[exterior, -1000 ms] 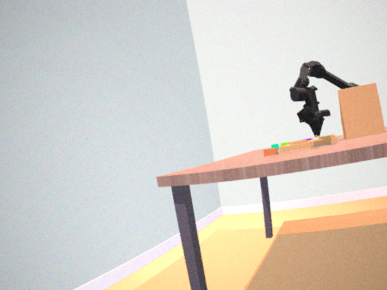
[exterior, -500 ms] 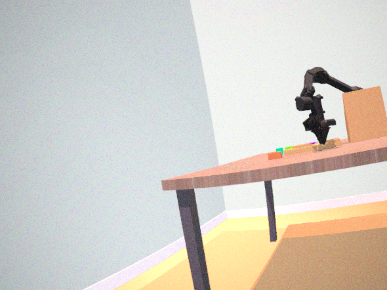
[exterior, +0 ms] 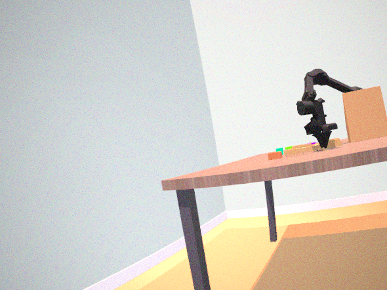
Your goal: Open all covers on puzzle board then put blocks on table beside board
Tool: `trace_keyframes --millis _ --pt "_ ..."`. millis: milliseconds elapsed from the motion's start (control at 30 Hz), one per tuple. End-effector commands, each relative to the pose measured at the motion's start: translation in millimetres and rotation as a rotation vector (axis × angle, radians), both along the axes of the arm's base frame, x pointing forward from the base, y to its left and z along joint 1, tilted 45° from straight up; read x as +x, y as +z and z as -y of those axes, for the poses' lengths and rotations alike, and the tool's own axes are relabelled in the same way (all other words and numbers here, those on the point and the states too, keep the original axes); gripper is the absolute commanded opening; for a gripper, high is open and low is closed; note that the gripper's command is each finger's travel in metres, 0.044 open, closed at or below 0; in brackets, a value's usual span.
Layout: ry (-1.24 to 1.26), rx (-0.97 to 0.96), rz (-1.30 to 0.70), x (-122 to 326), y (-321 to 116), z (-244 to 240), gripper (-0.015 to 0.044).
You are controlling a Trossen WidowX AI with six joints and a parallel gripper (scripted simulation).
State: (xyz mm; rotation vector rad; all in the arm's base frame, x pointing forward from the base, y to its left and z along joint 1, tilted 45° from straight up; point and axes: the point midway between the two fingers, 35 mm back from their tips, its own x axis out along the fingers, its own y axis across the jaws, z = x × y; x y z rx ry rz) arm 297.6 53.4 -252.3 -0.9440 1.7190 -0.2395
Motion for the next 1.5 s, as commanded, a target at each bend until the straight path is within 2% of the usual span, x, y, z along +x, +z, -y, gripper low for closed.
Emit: trace_keyframes --millis 0,367,1200,1467 --pt "0.000 0.001 0.001 0 0 0 0.0159" --pt "0.000 0.001 0.001 1 2 -2 0.0440" --pt "0.004 0.000 -0.005 5 55 -55 0.0440" --pt "-0.244 -0.020 0.234 12 84 -30 0.0230"
